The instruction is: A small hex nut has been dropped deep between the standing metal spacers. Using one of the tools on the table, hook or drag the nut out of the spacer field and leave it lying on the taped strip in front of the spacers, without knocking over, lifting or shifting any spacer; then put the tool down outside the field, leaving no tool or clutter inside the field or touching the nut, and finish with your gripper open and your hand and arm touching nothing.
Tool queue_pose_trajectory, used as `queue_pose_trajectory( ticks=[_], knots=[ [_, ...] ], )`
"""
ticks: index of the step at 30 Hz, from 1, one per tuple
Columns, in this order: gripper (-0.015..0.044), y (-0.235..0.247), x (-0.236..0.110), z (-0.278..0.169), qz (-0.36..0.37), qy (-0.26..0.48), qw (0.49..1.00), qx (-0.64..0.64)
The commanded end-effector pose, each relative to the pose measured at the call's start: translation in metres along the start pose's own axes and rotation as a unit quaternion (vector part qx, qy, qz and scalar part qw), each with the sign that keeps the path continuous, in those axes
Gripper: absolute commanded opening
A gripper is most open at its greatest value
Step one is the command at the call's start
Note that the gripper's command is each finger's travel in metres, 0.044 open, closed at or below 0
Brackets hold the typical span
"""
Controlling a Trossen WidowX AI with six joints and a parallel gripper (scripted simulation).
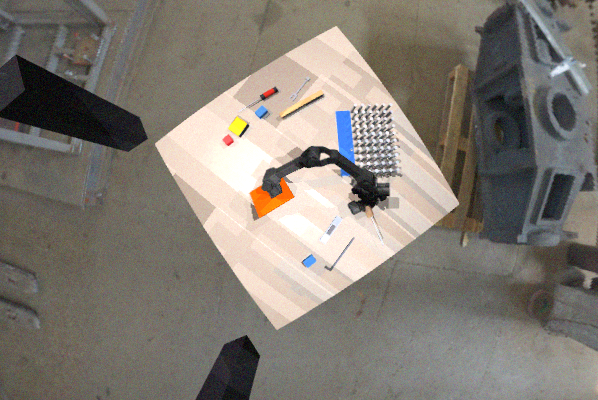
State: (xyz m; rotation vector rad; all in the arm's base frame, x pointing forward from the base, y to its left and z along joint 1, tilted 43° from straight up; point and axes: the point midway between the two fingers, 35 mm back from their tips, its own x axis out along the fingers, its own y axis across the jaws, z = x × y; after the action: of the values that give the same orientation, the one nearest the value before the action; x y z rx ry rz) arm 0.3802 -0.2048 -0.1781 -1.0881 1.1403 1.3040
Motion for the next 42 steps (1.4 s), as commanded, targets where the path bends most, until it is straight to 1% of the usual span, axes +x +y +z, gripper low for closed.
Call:
queue_pose_trajectory(
  ticks=[1,42],
  knots=[
    [0.0,0.001,0.006,0.005,0.002,-0.002,1.0,0.002],
    [0.0,0.006,0.042,0.032,0.002,-0.003,1.0,0.002]
  ],
)
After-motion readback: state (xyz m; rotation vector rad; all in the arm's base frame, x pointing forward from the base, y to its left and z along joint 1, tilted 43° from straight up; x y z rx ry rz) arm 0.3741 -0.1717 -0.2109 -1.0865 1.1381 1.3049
